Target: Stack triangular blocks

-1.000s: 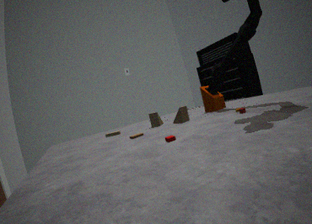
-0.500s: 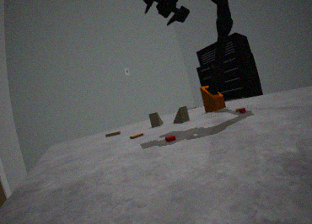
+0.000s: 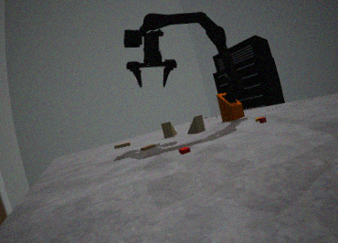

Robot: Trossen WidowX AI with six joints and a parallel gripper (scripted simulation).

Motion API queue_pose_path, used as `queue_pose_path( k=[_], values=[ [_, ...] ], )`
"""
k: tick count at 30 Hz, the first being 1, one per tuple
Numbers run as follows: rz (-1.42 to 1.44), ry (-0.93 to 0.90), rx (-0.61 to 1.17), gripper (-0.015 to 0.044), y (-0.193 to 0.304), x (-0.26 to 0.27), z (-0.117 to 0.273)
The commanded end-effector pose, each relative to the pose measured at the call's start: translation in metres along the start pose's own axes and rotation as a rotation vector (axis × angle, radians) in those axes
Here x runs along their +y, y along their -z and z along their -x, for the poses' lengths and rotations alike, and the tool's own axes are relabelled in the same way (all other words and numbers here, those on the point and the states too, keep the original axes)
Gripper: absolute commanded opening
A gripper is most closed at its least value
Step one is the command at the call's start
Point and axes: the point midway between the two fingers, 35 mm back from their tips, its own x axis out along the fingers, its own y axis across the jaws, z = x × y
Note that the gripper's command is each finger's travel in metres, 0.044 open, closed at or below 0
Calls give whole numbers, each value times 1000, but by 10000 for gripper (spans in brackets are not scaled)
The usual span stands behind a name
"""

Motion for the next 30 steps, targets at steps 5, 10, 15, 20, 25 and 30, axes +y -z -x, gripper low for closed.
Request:
queue_pose_path(
  k=[5, 10, 15, 20, 25, 30],
  values=[
    [-81, 259, -258, 440, -49, -9, -122],
    [-84, 275, -276, 440, -53, -10, -129],
    [-84, 275, -276, 440, -54, -11, -134],
    [-84, 275, -276, 440, -56, -13, -142],
    [-84, 275, -276, 440, -58, -15, -150],
    [-84, 275, -276, 440, -60, -17, -158]
  ],
)
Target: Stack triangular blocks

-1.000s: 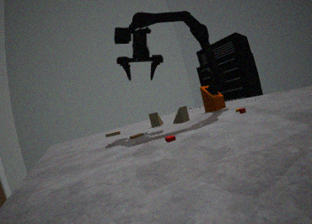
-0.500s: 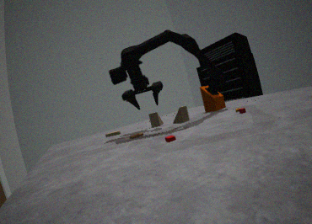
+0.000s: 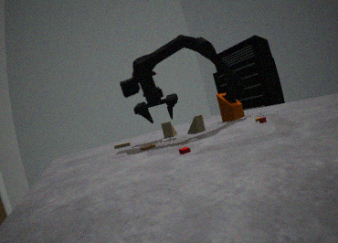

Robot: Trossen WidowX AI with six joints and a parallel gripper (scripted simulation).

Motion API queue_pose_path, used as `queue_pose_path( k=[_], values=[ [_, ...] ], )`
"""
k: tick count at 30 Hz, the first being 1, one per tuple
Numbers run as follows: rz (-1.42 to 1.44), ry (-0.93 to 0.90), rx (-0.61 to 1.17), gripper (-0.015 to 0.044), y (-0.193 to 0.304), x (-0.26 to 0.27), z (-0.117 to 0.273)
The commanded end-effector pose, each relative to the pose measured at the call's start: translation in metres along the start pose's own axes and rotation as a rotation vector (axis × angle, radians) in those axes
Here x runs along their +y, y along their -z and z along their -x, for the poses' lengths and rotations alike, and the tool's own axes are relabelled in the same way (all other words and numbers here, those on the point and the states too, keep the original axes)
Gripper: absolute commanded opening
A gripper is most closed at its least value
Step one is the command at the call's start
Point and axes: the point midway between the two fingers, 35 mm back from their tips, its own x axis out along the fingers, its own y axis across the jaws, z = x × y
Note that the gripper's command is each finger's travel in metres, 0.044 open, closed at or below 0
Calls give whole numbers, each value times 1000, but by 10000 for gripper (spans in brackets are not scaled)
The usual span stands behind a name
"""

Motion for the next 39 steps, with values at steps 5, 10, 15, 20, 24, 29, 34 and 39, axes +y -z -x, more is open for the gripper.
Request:
queue_pose_path(
  k=[5, 10, 15, 20, 24, 29, 34, 39],
  values=[
    [-4, 3, 1, 440, 0, 0, -15],
    [-4, 3, 1, 440, 0, 0, -23],
    [-4, 3, 1, 440, 0, -1, -31],
    [-4, 4, 1, 440, -1, -2, -39],
    [-4, 4, 1, 440, -1, -2, -46],
    [-4, 4, 2, 440, -2, -3, -54],
    [-4, 4, 2, 440, -2, -5, -62],
    [-4, 5, 2, 440, -3, -6, -70]
  ],
)
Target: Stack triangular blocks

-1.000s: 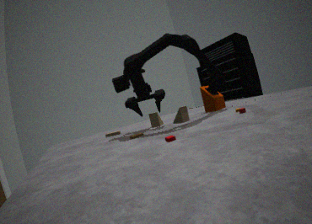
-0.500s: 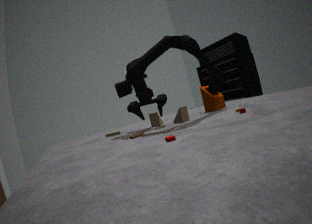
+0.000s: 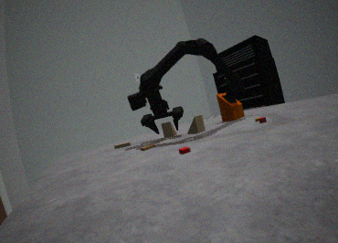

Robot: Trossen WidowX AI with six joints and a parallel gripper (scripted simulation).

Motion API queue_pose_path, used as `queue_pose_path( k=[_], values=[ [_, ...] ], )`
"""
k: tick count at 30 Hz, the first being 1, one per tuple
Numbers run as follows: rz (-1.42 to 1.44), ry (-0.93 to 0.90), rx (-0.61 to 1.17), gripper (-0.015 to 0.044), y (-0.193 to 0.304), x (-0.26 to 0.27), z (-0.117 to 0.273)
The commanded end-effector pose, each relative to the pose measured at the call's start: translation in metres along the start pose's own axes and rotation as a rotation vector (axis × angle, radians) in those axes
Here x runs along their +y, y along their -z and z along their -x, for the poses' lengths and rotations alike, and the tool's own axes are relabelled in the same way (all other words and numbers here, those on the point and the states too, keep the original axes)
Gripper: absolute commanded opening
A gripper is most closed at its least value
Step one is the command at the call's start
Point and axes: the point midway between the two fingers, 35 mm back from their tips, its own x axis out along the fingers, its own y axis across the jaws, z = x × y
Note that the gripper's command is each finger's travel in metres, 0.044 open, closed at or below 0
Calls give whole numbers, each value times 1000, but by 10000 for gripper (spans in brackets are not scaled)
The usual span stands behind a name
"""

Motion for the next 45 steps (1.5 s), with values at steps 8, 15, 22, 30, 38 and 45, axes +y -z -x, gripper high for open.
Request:
queue_pose_path(
  k=[8, 15, 22, 30, 38, 45],
  values=[
    [-4, 4, 3, 414, -1, -3, -15],
    [-4, 4, 3, 230, -1, -3, -15],
    [-4, 4, 3, 164, -1, -3, -15],
    [-2, 3, -1, 0, -3, -3, -11],
    [-7, 6, 124, 0, -11, -3, -10],
    [-9, 5, 305, 0, -24, -3, -6]
  ],
)
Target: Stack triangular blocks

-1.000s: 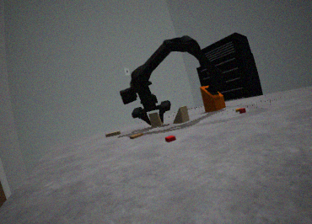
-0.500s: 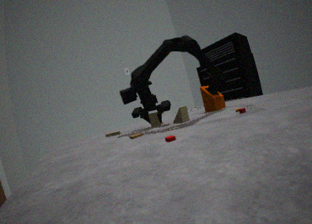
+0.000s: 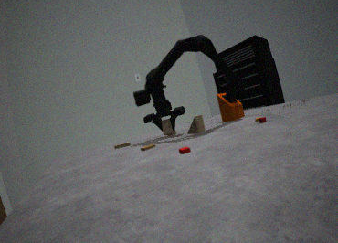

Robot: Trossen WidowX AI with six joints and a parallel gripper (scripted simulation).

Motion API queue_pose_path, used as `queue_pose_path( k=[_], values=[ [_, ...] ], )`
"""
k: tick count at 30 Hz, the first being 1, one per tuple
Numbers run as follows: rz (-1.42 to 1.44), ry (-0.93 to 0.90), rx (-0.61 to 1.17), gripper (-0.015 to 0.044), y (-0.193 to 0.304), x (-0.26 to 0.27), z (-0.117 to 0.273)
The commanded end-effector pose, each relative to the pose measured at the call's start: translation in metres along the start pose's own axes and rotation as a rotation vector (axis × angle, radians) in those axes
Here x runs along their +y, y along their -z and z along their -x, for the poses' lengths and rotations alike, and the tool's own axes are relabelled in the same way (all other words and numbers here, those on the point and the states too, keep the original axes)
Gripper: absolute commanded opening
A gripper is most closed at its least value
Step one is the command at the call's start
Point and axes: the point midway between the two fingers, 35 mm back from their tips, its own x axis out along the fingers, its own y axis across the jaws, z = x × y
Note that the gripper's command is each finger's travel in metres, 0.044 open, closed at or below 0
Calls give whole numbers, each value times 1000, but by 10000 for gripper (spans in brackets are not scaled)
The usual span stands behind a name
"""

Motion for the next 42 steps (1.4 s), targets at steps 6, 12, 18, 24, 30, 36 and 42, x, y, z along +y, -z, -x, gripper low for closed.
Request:
queue_pose_path(
  k=[6, 12, 18, 24, 30, 36, 42],
  values=[
    [1, -1, 239, 0, -15, 0, 7],
    [0, -1, 394, 0, -27, 0, 9],
    [-1, -1, 549, 0, -38, 0, 10],
    [-1, -1, 704, 0, -49, 0, 8],
    [-2, -1, 863, 0, -60, 0, 5],
    [-2, 0, 1021, 0, -70, 0, 1],
    [3, 11, 1011, 79, -70, -2, 0]
  ],
)
